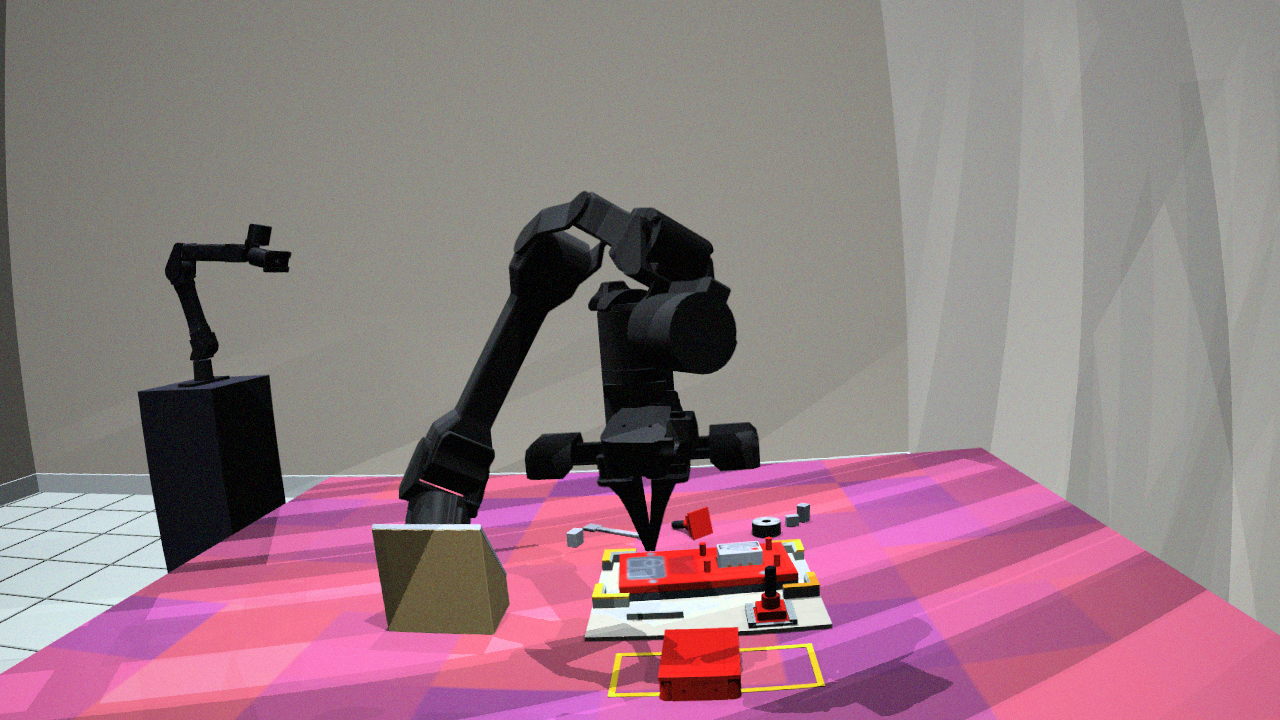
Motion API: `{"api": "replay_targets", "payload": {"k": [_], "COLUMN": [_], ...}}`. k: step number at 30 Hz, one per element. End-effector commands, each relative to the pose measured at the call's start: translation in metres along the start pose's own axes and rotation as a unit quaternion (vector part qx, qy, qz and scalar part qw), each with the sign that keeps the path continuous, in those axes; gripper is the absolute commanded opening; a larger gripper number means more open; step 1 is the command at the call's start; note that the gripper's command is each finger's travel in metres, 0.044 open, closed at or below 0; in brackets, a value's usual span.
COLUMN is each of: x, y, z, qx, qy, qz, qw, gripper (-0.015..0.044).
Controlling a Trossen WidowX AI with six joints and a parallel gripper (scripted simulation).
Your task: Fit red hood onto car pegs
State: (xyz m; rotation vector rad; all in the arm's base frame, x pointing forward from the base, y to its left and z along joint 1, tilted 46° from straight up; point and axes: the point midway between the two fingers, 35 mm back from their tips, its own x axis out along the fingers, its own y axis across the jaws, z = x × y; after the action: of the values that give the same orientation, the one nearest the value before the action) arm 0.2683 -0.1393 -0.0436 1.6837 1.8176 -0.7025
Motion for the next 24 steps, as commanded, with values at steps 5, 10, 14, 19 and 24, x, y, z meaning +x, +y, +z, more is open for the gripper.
{"api": "replay_targets", "payload": {"k": [5,10,14,19,24], "x": [0.0015,0.0015,0.0015,0.0029,0.0076], "y": [-0.0002,-0.0002,-0.0002,0.0009,0.0047], "z": [-0.0005,-0.0005,-0.0005,-0.0008,-0.0018], "qx": [0.002,0.002,0.002,-0.044,-0.197], "qy": [0.001,0.001,0.001,0.001,0.001], "qz": [-0.001,-0.001,-0.001,-0.001,-0.001], "qw": [1.000,1.000,1.000,0.999,0.980], "gripper": [0.0000,0.0000,0.0000,0.0079,0.0210]}}
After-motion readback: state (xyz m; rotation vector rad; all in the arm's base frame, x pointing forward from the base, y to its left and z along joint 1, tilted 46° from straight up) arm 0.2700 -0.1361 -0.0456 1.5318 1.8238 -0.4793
